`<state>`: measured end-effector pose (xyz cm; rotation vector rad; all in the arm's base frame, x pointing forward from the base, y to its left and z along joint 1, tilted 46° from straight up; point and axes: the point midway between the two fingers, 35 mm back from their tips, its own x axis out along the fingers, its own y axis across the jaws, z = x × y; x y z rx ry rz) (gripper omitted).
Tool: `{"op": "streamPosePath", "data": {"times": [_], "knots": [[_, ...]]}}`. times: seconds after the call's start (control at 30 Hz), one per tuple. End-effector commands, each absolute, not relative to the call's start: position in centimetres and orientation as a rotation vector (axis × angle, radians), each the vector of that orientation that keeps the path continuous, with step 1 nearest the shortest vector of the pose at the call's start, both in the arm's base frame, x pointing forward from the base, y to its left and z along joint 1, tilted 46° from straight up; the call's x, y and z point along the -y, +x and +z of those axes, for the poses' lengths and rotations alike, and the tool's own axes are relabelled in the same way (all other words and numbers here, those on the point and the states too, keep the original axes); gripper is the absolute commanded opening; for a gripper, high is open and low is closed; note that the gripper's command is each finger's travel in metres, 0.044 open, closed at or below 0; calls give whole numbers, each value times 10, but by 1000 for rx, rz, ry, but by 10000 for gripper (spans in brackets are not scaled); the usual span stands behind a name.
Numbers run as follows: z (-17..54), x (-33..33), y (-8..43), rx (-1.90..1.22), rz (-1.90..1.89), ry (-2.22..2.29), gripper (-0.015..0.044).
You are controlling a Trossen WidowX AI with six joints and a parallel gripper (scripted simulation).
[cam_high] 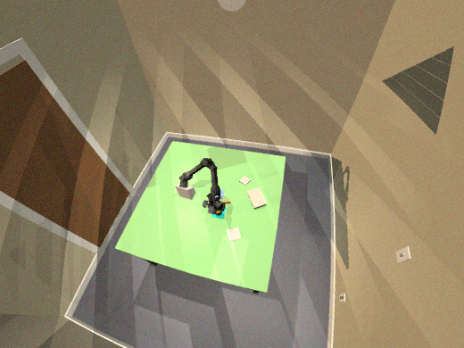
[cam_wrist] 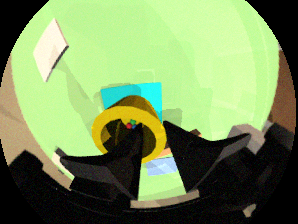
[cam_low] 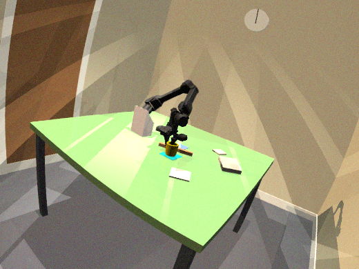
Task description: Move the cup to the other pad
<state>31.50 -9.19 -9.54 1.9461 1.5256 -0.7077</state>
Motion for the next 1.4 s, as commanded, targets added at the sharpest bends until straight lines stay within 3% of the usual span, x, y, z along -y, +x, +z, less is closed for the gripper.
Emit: {"op": "streamPosePath", "data": {"times": [0.0,1.13,1.37], "knots": [[-95,92,315,-1525,-707,1945,147],[-59,124,298,-1527,-713,1956,147],[-63,121,299,-1532,-715,1966,330]]}}
